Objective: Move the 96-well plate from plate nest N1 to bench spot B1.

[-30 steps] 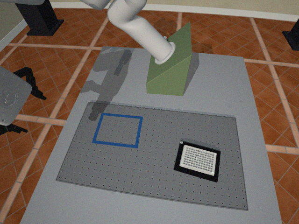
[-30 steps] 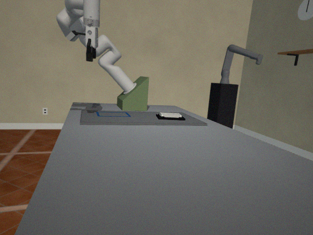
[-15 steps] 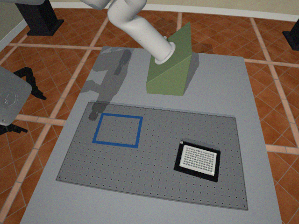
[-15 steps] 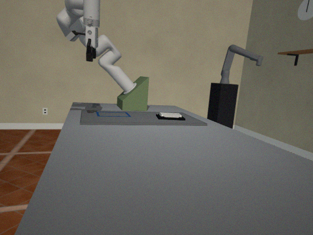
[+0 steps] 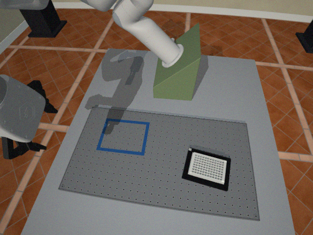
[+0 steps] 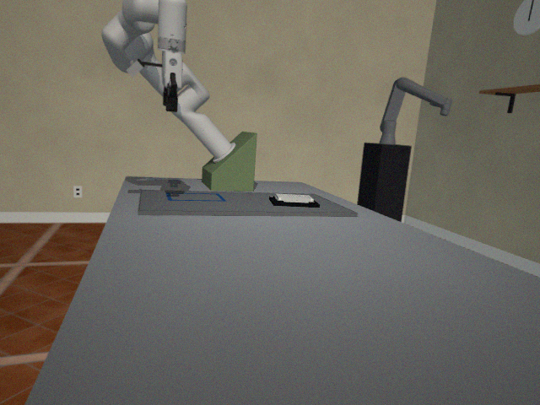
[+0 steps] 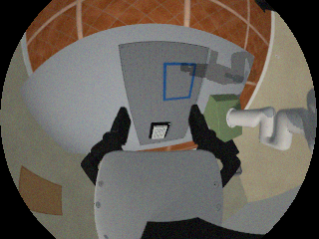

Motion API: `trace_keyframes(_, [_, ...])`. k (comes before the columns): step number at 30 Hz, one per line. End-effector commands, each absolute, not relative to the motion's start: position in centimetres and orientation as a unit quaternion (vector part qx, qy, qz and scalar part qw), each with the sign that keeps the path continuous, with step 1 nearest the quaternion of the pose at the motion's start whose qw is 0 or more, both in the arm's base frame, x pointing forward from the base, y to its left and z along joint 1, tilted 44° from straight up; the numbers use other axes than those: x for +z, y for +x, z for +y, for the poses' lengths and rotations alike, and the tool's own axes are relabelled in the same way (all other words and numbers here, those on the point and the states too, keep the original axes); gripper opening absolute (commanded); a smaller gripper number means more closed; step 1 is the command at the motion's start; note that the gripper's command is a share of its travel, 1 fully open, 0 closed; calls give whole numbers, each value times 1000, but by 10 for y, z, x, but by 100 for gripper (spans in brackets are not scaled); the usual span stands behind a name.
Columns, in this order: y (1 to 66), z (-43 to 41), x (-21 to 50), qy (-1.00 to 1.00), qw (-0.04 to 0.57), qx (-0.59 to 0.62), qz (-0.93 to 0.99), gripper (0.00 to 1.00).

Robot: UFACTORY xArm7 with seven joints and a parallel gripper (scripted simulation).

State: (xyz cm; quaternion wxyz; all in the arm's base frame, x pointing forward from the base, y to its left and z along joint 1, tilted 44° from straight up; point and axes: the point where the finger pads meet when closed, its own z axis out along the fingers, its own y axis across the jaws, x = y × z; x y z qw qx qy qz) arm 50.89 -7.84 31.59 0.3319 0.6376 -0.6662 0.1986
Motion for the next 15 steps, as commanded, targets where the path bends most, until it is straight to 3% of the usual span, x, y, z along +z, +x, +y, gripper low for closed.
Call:
trace_keyframes(1, [517,-70,302,673,338,187,-631,100])
trace_keyframes(15, [532,-51,258,762,358,146,-519,100])
